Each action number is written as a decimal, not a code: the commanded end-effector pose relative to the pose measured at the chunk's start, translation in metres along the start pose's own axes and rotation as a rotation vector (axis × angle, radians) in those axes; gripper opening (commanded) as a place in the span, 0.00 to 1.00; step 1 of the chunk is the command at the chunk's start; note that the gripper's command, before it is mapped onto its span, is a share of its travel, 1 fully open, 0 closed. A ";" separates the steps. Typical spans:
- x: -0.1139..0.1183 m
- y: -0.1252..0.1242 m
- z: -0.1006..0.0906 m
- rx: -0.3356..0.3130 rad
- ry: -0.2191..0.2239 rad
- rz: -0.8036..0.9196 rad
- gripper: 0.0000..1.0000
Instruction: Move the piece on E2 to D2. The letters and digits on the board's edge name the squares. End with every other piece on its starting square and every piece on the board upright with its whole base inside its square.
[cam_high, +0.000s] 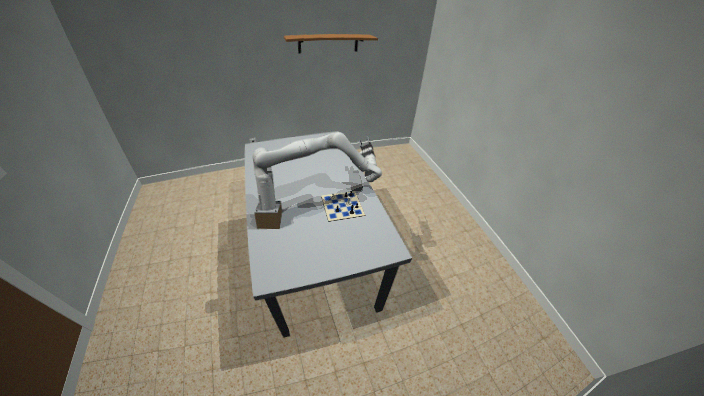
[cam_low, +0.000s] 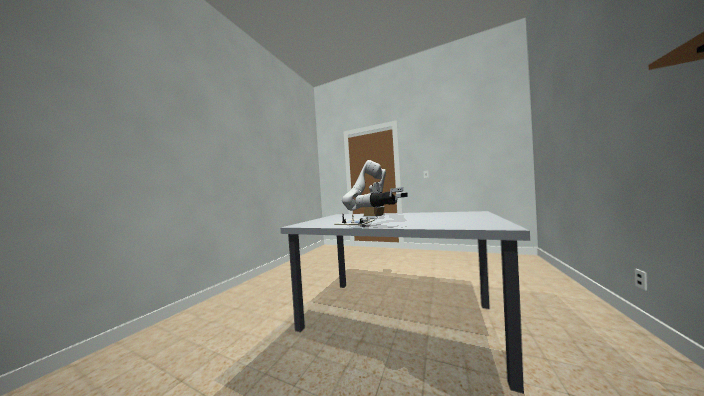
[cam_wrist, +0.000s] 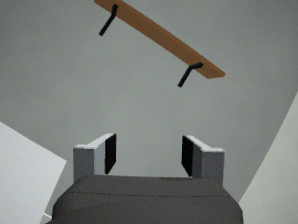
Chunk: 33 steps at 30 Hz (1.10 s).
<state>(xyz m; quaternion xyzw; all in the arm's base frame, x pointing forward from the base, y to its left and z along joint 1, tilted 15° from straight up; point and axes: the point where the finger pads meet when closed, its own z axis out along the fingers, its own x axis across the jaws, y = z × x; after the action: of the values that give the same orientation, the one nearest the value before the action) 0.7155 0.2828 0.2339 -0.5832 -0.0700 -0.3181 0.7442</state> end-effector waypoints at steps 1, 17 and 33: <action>0.005 0.001 -0.007 -0.003 0.008 -0.004 1.00; 0.012 0.009 -0.035 -0.023 -0.009 -0.011 1.00; 0.021 0.022 -0.093 -0.069 -0.044 -0.018 1.00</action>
<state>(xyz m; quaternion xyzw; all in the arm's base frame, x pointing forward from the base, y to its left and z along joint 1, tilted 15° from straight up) 0.7178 0.1983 0.1968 -0.6150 -0.0823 -0.3111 0.7198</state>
